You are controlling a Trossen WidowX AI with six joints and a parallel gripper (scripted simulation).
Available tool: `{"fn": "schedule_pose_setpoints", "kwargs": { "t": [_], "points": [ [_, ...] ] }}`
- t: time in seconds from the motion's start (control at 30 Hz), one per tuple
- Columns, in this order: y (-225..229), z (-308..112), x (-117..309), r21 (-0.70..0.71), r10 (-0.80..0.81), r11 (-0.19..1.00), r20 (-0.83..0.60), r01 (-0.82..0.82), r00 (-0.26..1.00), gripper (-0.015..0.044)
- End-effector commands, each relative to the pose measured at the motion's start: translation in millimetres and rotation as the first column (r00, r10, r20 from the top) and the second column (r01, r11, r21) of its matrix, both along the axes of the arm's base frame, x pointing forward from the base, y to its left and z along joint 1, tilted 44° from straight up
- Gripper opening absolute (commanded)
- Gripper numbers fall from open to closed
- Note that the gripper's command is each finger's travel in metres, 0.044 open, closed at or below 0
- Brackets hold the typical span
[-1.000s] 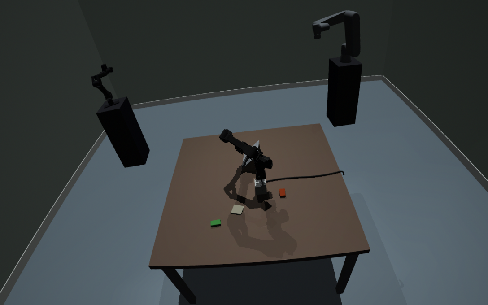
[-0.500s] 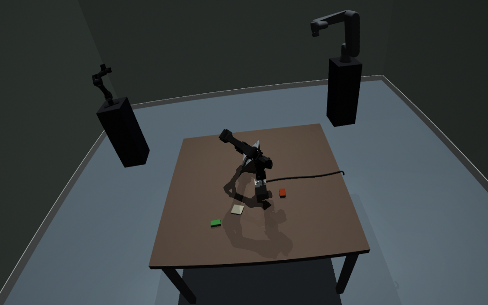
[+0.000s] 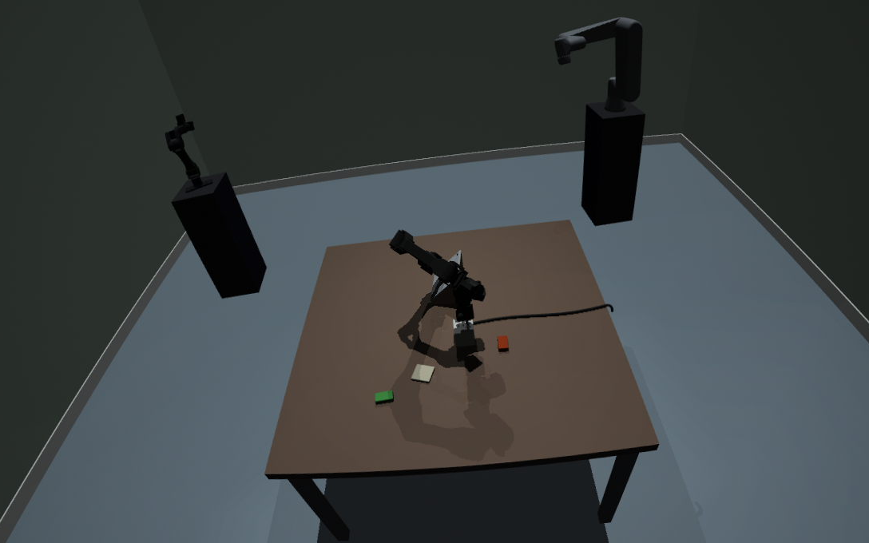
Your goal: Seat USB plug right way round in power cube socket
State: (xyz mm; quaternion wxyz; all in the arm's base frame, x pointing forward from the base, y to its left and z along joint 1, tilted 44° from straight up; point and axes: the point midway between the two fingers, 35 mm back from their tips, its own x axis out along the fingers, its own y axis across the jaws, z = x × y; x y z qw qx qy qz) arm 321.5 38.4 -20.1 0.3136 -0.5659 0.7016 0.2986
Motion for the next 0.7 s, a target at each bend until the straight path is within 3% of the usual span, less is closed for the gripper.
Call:
{"fn": "schedule_pose_setpoints", "kwargs": {
  "t": [0.0,0.67],
  "points": [
    [0.3,-1.1,-0.3,0.009,0.001,1.0,-0.001,-0.001,1.0,0.0],
    [-1.0,-3.3,-0.7,0.017,0.002,1.0,-0.001,-0.002,1.0,0.0]
  ]
}}
